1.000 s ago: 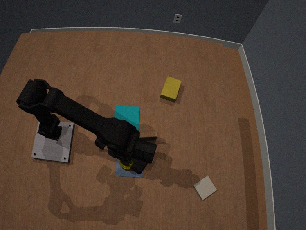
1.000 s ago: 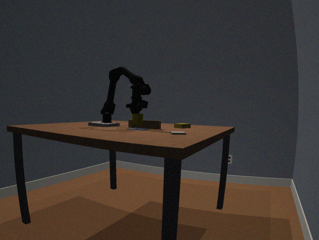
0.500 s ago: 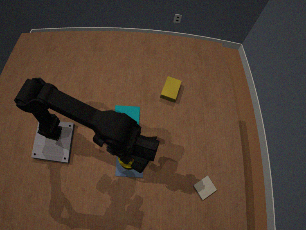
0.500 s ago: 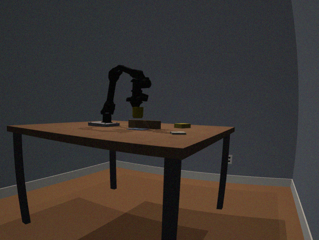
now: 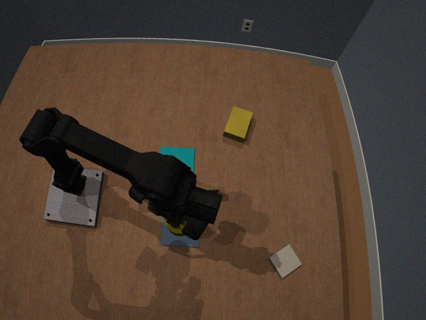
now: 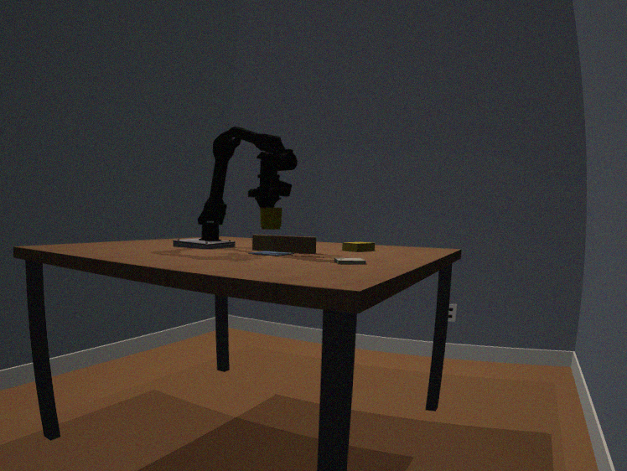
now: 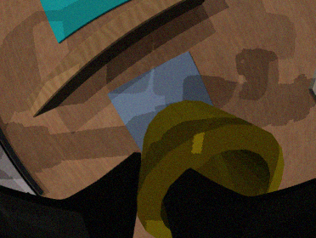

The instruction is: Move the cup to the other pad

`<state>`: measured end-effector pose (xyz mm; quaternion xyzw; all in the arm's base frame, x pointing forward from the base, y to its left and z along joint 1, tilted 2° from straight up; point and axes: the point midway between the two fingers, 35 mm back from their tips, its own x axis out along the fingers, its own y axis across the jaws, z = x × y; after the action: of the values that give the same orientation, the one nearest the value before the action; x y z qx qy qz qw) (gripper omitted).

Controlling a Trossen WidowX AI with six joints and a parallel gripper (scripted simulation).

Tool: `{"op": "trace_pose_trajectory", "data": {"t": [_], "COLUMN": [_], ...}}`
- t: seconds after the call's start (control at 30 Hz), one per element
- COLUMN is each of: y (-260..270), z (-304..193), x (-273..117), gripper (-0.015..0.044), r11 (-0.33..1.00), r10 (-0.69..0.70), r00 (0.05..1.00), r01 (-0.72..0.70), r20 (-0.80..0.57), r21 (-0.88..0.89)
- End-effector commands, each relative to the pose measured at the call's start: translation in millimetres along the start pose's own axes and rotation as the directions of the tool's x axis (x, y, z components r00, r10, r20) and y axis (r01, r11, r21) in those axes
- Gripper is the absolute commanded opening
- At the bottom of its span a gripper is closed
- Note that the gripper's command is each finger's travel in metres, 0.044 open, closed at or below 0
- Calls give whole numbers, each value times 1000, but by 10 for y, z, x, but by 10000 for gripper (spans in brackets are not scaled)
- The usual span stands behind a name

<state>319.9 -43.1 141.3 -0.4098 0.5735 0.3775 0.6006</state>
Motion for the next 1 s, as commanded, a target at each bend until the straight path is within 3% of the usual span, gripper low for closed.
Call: {"op": "trace_pose_trajectory", "data": {"t": [0.0, 0.97], "y": [-1, 308], "z": [1, 435], "x": [3, -14], "gripper": [0, 0], "r11": [1000, 1000], "r10": [-1, 4], "r00": [1000, 1000], "r01": [1, -4], "r20": [0, 8], "r21": [0, -4]}}
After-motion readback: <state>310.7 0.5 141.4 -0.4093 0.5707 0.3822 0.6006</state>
